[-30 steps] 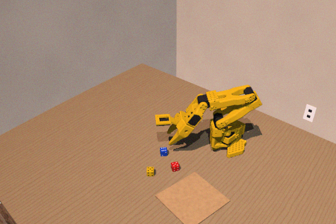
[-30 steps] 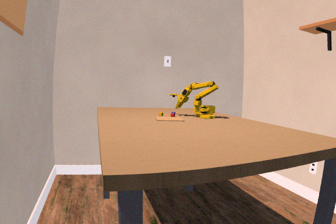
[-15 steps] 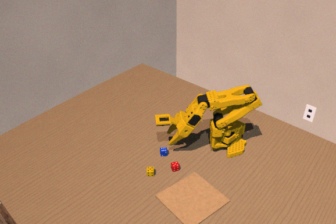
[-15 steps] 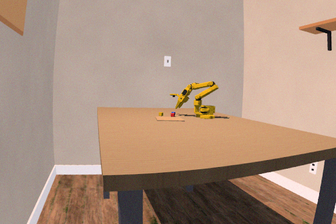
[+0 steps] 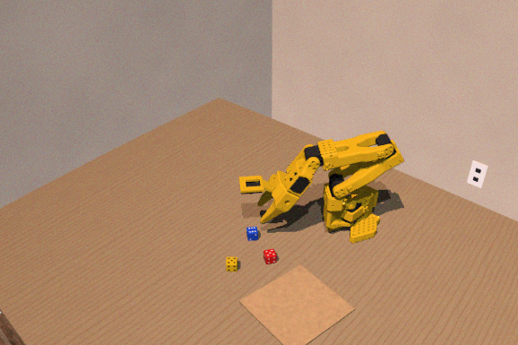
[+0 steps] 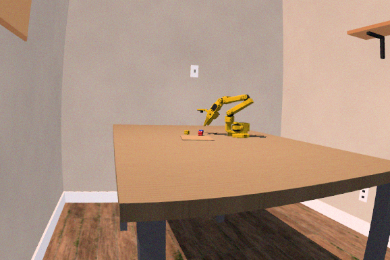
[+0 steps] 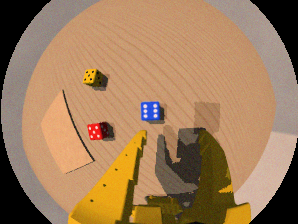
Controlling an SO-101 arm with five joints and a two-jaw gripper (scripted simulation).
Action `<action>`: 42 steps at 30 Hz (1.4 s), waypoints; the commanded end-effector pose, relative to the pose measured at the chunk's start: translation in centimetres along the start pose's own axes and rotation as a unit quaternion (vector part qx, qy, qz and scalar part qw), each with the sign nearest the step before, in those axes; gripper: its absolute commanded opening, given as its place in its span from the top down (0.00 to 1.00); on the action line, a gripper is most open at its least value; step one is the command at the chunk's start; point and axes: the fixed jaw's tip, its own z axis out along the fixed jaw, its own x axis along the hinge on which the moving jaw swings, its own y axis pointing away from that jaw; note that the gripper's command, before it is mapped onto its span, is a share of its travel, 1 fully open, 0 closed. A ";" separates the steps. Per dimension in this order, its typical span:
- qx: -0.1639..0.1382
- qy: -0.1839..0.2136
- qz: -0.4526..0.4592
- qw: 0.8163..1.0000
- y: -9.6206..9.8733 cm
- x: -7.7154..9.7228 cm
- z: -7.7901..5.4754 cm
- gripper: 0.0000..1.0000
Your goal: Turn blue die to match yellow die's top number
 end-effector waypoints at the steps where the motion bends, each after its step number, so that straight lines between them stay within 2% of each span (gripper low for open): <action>1: 0.003 -0.031 0.004 1.000 -0.2 -1.5 -0.6 0.72; 7: 0.003 -0.033 0.004 0.999 -0.2 -1.5 -0.7 0.72; 11: 0.004 -0.053 0.004 0.999 -0.2 -2.1 -1.0 0.72; 19: 0.009 -0.155 0.003 0.988 -0.3 -4.5 -3.3 0.72; 21: 0.009 -0.155 0.003 0.988 -0.3 -4.5 -3.3 0.72; 26: 0.013 -0.227 0.003 0.974 -0.4 -5.9 -5.1 0.72; 30: 0.015 -0.263 0.003 0.965 -0.4 -6.5 -6.2 0.72; 34: 0.016 -0.277 0.003 0.961 -0.4 -6.7 -6.6 0.72; 42: 0.015 -0.272 0.003 0.962 -0.4 -6.7 -6.7 0.72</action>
